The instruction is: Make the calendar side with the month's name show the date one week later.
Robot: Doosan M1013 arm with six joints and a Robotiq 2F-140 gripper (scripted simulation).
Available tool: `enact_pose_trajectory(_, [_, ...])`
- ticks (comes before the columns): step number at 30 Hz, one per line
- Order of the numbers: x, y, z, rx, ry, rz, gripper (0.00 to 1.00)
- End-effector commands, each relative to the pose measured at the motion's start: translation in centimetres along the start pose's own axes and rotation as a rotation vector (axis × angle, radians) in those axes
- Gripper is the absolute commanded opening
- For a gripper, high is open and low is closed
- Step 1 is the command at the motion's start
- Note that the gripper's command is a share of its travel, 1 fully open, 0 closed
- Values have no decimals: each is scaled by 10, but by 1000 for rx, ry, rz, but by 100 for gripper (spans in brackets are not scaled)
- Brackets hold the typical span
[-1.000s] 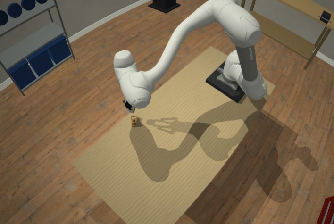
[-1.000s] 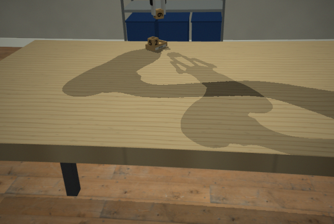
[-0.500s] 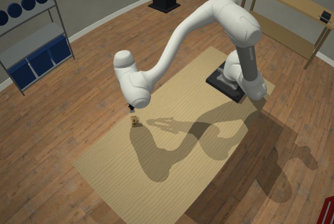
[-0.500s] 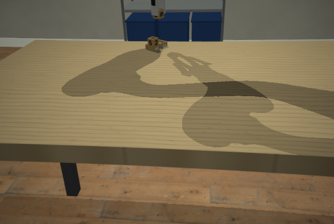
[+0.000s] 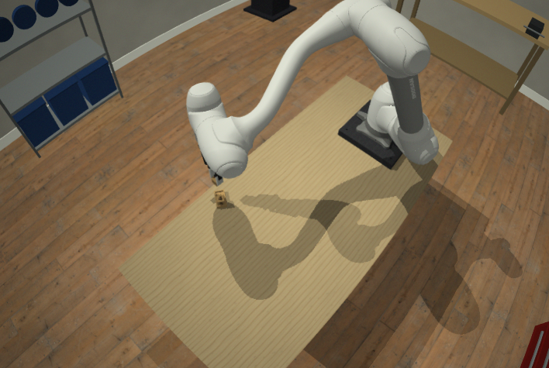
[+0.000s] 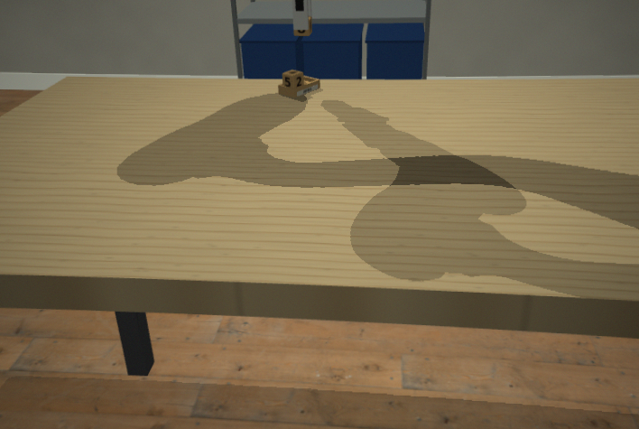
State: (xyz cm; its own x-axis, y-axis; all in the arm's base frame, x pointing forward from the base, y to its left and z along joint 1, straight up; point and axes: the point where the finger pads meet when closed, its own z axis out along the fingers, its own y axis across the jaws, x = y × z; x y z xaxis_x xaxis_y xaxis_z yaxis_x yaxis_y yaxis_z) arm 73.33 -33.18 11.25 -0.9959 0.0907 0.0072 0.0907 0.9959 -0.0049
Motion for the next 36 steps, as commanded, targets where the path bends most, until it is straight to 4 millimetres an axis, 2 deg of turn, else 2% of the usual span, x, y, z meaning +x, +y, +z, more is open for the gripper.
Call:
enact_pose_trajectory(1, [-1,0,-2,-3,-1,-151,24])
enact_pose_trajectory(11, [-1,0,-2,-2,-1,-541,24])
enact_pose_trajectory(14, [-1,0,-2,-2,-1,-561,24])
enact_pose_trajectory(16, [-1,0,-2,-2,-2,-686,24])
enact_pose_trajectory(24, [-2,0,-2,-2,-2,-943,24])
enact_pose_trajectory(28, [-2,0,-2,-2,-2,-1005,24])
enact_pose_trajectory(36, [-2,0,-2,-2,-2,-1016,24])
